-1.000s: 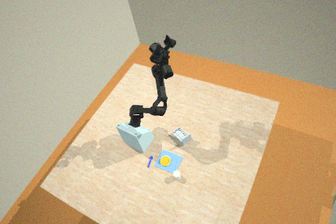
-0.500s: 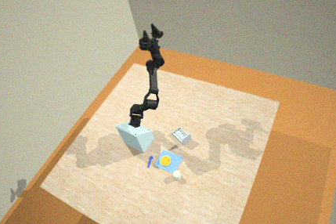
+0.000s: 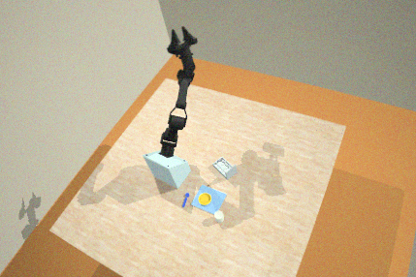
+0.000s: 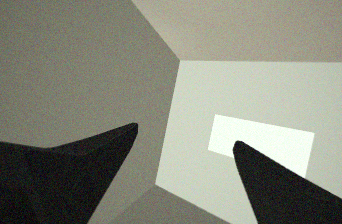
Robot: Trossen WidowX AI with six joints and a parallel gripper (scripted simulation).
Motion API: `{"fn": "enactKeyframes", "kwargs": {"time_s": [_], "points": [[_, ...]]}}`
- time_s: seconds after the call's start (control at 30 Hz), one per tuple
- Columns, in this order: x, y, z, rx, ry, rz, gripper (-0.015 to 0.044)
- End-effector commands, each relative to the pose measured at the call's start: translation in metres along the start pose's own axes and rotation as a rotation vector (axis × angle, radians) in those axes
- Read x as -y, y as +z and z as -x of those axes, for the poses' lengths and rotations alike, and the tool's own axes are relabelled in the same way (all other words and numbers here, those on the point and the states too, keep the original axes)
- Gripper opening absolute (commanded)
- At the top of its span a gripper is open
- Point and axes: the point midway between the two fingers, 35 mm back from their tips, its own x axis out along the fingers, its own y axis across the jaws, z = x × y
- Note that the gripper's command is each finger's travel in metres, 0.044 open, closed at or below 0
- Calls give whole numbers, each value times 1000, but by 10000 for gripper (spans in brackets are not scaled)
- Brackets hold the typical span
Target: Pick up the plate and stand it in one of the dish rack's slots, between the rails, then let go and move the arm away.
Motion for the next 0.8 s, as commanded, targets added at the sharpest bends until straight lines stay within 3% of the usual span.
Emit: {"fn": "enactKeyframes", "kwargs": {"time_s": [0.0, 0.77], "points": [[-33, 25, 0, 61, 111, -30, 400], [-174, 80, 47, 205, 591, -46, 400]]}}
